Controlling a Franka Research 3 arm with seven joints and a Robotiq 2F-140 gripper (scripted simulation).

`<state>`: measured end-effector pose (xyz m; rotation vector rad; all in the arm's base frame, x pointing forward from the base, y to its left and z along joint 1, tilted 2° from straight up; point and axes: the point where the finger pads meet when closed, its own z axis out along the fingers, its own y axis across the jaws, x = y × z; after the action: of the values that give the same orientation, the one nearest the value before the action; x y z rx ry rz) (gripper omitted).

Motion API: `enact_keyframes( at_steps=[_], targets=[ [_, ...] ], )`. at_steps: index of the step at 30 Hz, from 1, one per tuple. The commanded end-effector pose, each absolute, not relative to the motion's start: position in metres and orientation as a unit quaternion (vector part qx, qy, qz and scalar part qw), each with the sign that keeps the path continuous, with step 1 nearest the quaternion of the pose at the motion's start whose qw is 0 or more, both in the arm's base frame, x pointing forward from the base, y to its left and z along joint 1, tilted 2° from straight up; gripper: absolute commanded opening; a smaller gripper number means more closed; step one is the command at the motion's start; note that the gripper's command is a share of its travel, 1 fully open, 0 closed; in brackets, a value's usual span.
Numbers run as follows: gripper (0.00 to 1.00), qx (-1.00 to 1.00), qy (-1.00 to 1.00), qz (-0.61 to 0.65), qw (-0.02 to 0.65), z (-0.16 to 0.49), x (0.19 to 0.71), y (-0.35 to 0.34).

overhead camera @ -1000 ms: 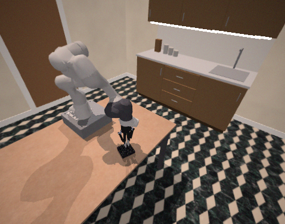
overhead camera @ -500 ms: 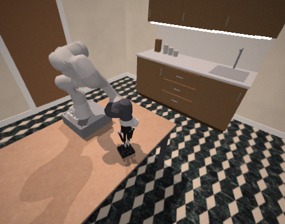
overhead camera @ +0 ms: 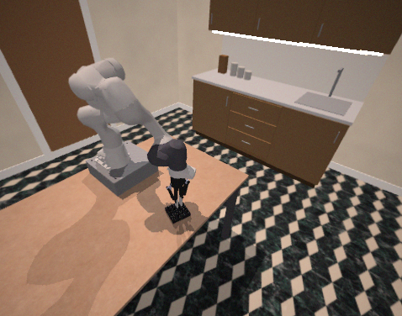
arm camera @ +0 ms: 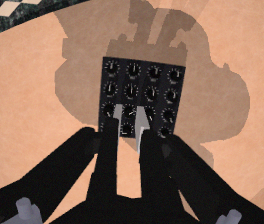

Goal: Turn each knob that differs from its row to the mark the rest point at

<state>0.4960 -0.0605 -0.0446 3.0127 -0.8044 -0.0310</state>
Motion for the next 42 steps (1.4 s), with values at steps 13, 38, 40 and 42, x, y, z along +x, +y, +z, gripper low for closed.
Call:
enact_keyframes(
  at_steps=[13,38,40,42],
  targets=[
    [0.12,0.965,-0.26,-0.009,0.011,-0.045,0.496,-0.061],
    [0.12,0.965,-0.26,-0.009,0.011,-0.058,0.495,-0.061],
    [0.12,0.965,-0.26,-0.009,0.011,-0.058,0.495,-0.061],
    [0.12,0.965,-0.26,-0.009,0.011,-0.058,0.495,-0.061]
  ],
)
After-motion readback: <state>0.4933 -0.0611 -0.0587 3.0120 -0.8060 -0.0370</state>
